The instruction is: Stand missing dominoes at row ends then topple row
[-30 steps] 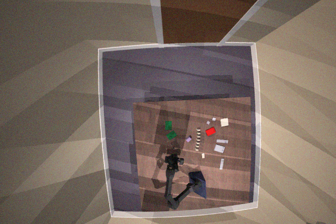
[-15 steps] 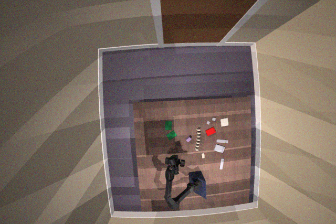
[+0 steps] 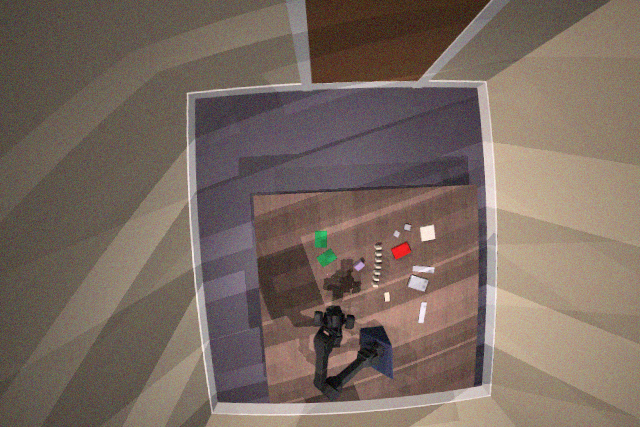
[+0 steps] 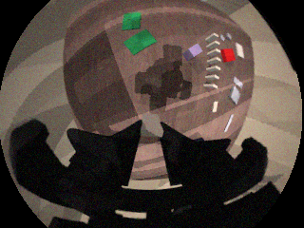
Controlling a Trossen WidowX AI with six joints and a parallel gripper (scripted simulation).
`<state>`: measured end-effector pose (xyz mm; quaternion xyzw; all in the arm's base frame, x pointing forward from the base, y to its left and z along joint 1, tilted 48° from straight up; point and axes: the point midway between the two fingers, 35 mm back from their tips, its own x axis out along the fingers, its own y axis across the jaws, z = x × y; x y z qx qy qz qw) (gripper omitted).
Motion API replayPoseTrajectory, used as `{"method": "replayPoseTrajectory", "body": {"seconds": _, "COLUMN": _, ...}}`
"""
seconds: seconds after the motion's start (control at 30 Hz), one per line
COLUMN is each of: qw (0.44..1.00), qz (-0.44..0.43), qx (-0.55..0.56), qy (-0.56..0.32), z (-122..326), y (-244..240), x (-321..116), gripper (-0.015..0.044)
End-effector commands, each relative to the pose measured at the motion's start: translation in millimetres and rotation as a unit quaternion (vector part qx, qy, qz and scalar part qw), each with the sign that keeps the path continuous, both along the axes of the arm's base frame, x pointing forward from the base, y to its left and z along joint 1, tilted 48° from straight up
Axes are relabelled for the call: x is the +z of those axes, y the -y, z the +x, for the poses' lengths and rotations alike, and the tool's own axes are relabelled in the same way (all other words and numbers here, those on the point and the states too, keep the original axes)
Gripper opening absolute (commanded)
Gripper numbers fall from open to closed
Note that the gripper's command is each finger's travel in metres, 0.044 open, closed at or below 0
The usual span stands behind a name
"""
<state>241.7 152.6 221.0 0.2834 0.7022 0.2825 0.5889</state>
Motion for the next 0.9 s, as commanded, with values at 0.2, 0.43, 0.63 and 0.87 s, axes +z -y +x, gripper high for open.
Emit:
{"method": "replayPoseTrajectory", "body": {"seconds": 0.2, "qw": 1.000, "qz": -0.016, "qx": -0.005, "qy": -0.001, "z": 56.1, "y": 83.5, "x": -97.3, "gripper": 0.0107}}
{"method": "replayPoseTrajectory", "body": {"seconds": 0.43, "qw": 1.000, "qz": -0.005, "qx": -0.002, "qy": -0.003, "z": 57.9, "y": 149.5, "x": -172.5, "gripper": 0.0107}}
{"method": "replayPoseTrajectory", "body": {"seconds": 0.63, "qw": 1.000, "qz": -0.005, "qx": -0.002, "qy": -0.003, "z": 57.7, "y": 150.1, "x": -174.6, "gripper": 0.0107}}
{"method": "replayPoseTrajectory", "body": {"seconds": 0.87, "qw": 1.000, "qz": -0.008, "qx": -0.003, "qy": -0.003, "z": 58.3, "y": 123.9, "x": -201.8, "gripper": 0.0107}}
